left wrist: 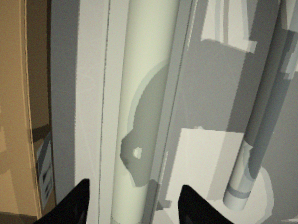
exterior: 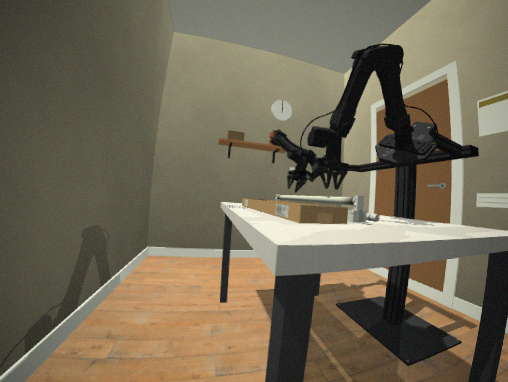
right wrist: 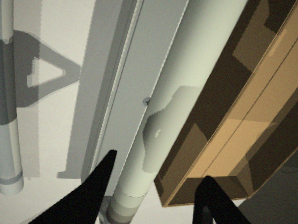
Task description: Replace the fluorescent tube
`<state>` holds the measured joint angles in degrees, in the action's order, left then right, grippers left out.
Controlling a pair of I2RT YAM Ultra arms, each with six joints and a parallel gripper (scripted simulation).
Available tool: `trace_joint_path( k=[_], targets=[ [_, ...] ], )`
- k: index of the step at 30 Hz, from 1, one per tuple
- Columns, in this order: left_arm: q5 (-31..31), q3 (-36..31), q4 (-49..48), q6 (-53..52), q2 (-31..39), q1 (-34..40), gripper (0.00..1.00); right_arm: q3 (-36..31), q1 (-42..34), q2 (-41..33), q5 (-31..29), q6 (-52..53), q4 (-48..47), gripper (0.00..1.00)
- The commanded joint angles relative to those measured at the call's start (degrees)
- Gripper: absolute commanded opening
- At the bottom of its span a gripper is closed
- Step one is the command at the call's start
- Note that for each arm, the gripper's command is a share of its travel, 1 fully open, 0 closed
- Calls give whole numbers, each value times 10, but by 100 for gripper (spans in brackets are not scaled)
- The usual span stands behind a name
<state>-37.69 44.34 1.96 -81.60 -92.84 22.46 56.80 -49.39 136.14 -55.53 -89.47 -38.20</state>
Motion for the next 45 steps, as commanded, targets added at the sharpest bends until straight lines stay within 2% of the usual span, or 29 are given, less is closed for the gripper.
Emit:
trace_joint_path(
  k=[1, 2, 3, 10, 12, 23, 28, 32, 33, 45],
  targets=[
    [6, 3, 6, 4, 9, 13, 49, 4, -15, -8, 7, 5, 2, 49],
    [6, 2, 6, 4, 15, 13, 49, 4, -15, -8, 7, 5, 2, 49],
    [13, 13, -29, -14, -17, -6, 49, 18, 12, 23, 16, -14, -24, 49],
    [18, 17, -38, -19, -36, -13, 49, 28, 19, 32, 21, -18, -21, 49],
    [28, 19, -72, -35, -48, -28, 49, 40, 32, 43, 29, -30, -36, 49],
    [49, 33, -126, -61, -109, -56, 49, 80, 63, 79, 56, -61, -51, 49],
    [44, 34, -97, -52, -87, -46, 49, 74, 48, 68, 50, -53, -32, 49],
    [44, 26, -111, -53, -86, -44, 49, 77, 46, 71, 50, -54, -30, 49],
    [44, 24, -103, -52, -86, -44, 11, 77, 46, 72, 50, -53, -30, 49],
    [44, 36, -109, -53, -85, -44, 11, 77, 46, 72, 50, -53, -30, 49]
  ],
)
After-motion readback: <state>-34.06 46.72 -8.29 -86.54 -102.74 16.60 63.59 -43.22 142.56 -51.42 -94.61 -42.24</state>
